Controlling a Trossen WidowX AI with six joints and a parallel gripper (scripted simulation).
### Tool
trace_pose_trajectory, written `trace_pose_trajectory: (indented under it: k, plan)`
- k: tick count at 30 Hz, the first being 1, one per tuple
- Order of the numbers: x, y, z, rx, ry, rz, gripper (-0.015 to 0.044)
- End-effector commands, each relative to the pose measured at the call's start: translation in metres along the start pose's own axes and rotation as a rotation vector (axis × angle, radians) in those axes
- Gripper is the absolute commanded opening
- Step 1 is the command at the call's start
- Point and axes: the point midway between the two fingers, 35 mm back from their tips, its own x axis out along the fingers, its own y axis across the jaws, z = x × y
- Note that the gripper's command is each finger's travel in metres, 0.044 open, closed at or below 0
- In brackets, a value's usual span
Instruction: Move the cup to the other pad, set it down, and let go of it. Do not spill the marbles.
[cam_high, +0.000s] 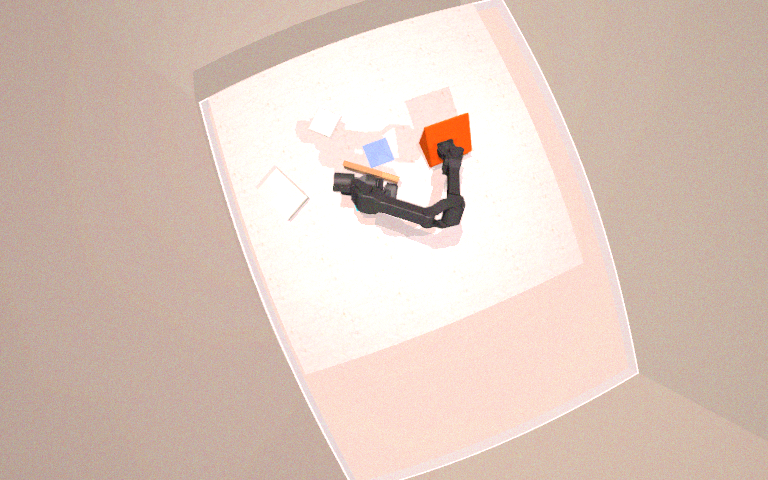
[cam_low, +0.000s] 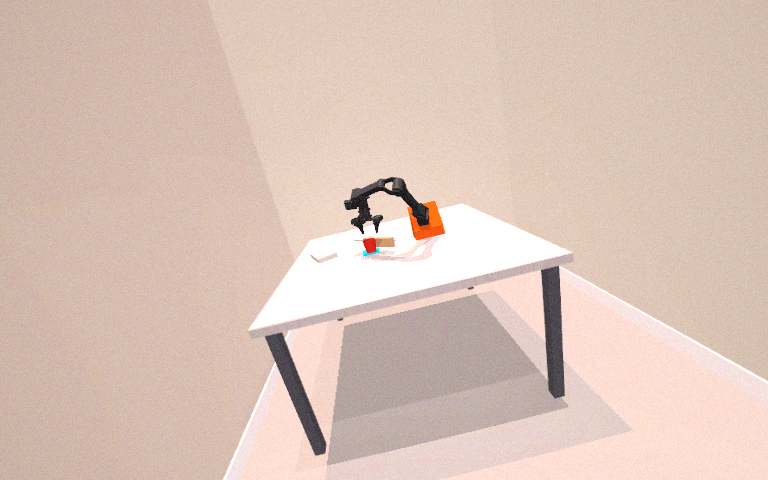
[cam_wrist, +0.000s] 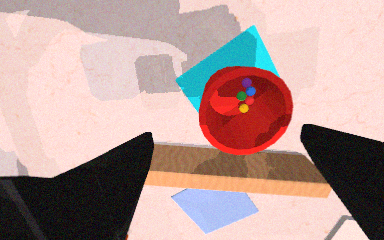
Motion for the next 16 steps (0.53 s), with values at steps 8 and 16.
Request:
trace_pose_trajectory:
  k: [8,16]
  plan:
    - [-0.033,-0.002,0.001,-0.002,0.006,0.003,0.044]
    - [-0.04,-0.002,0.002,-0.002,0.001,-0.003,0.044]
